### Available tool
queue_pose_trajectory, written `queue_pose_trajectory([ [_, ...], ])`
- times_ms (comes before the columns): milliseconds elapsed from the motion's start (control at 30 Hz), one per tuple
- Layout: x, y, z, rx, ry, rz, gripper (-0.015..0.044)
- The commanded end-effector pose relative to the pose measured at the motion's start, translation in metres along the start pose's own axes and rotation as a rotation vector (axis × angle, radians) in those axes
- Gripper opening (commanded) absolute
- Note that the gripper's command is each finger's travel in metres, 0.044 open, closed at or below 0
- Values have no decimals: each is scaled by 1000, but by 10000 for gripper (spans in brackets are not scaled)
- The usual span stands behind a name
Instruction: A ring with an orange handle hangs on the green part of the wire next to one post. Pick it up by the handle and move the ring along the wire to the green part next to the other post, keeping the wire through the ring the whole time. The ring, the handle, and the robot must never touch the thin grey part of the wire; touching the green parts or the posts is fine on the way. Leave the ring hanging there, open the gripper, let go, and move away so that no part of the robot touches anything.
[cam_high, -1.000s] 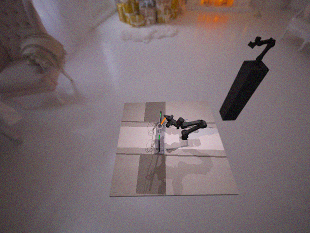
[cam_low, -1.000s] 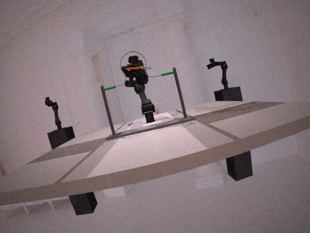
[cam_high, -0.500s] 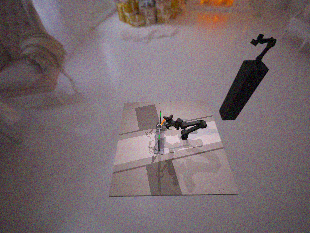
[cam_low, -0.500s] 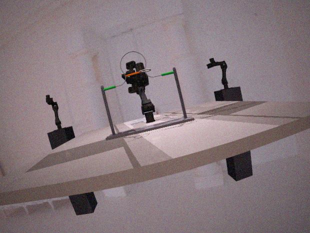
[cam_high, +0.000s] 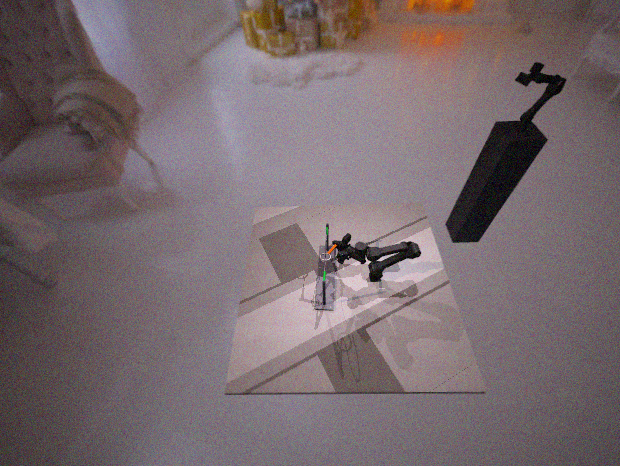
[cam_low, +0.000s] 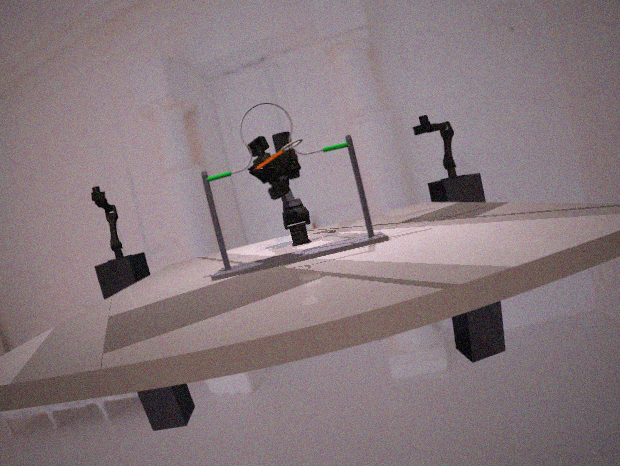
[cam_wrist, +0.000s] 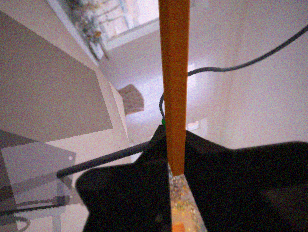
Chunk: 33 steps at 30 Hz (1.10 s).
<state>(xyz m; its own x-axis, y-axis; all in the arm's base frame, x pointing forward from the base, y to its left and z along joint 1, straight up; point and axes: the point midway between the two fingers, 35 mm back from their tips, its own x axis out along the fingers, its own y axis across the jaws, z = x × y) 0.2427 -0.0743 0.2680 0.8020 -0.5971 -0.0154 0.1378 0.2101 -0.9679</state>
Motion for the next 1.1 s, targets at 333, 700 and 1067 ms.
queue_pose_trajectory([
  [333,-4,57,7,305,-11,185,-150],
  [700,-18,92,23,528,16,316,-150],
  [1067,-37,122,47,755,44,446,-150],
])
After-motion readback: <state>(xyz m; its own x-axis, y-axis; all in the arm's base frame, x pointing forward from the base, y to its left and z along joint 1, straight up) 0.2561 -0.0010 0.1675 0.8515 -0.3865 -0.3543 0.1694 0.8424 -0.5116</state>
